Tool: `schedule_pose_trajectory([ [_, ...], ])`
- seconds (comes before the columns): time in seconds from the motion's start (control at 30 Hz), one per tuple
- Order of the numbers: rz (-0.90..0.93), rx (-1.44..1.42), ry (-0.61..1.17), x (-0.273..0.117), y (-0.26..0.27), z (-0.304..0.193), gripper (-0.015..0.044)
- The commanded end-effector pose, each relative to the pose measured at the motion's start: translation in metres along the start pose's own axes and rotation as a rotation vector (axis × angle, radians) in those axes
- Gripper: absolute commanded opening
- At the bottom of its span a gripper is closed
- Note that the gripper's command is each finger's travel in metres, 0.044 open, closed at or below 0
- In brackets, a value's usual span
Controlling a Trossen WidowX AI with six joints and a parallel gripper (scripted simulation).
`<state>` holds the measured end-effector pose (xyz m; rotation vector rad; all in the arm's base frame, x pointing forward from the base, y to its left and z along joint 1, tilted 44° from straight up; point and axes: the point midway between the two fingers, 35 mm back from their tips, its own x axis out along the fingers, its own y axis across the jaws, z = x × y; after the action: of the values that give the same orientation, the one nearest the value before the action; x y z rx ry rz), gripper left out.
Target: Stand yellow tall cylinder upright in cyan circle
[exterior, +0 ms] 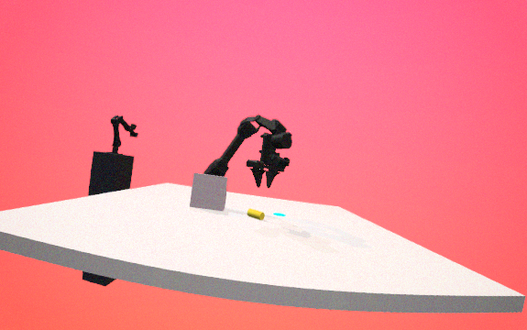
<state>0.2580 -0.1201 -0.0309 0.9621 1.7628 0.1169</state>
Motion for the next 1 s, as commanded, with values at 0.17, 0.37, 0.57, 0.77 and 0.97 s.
schedule_pose_trajectory([
  [0.17, 0.016, 0.006, 0.017, 0.054, 0.007, 0.002, 0.0309],
  [0.37, 0.021, 0.005, 0.020, 0.115, 0.008, -0.005, 0.0309],
  [0.57, 0.021, 0.005, 0.020, 0.115, 0.008, -0.005, 0.0231],
  [0.77, 0.021, 0.005, 0.020, 0.115, 0.008, -0.005, 0.0105],
  [0.97, 0.020, 0.005, 0.019, 0.108, 0.008, -0.004, 0.0105],
])
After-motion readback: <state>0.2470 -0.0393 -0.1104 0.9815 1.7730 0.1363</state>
